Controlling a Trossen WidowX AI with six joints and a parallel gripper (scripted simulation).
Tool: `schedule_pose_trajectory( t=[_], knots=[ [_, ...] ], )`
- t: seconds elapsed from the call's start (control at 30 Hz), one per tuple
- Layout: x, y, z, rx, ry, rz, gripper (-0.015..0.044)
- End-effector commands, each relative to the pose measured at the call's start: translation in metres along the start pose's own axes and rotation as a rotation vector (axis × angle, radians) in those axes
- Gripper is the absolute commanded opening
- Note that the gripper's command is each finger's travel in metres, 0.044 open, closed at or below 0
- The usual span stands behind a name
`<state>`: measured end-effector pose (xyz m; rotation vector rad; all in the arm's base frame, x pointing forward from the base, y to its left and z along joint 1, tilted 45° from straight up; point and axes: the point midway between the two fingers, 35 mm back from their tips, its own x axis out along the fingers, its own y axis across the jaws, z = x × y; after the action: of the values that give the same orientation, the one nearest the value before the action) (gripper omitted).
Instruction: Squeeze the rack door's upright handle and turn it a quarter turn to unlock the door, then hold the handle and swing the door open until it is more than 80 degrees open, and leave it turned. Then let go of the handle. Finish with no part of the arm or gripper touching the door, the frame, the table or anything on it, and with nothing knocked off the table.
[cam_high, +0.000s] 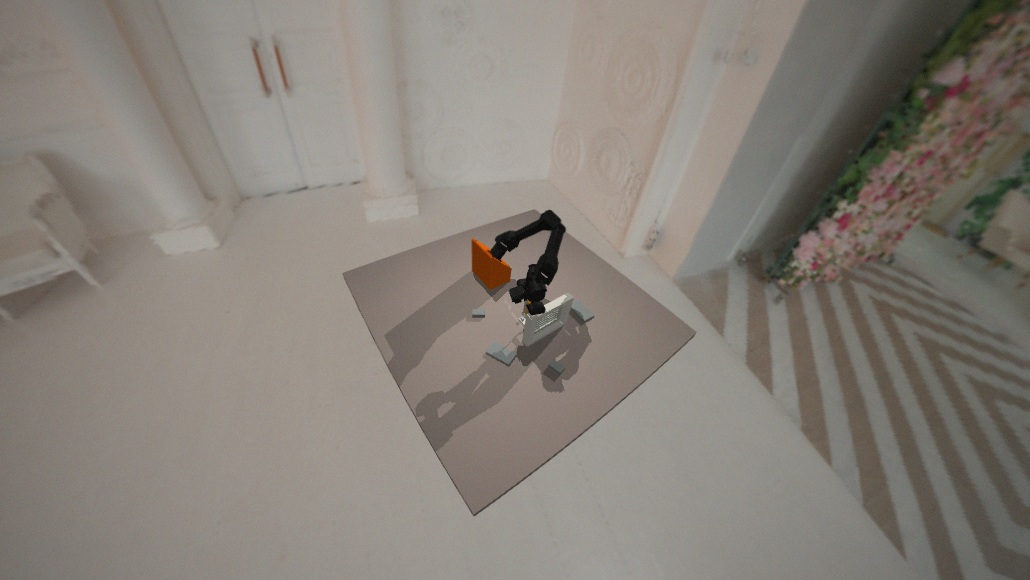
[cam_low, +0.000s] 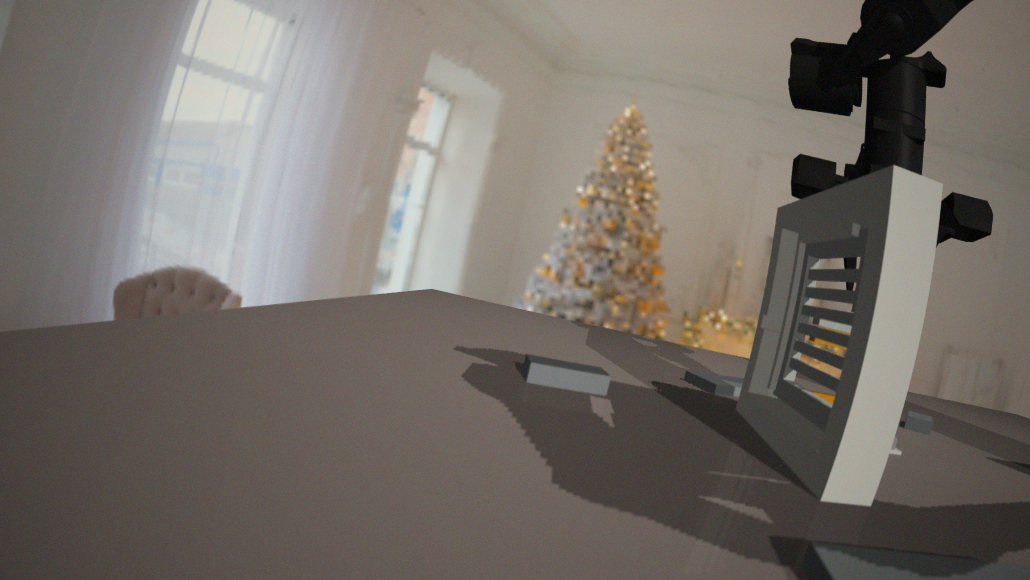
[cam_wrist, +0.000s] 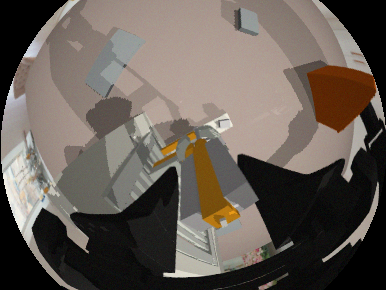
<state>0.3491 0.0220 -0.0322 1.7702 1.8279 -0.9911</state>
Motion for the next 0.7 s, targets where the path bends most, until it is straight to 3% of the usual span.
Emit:
schedule_pose_trajectory(
  t=[0.0, 0.67],
  knots=[
    [0.0002, 0.0002, -0.0003, -0.005, 0.003, 0.001, 0.0298],
    [0.0002, 0.0003, -0.0004, -0.962, 0.002, 0.002, 0.0298]
  ],
)
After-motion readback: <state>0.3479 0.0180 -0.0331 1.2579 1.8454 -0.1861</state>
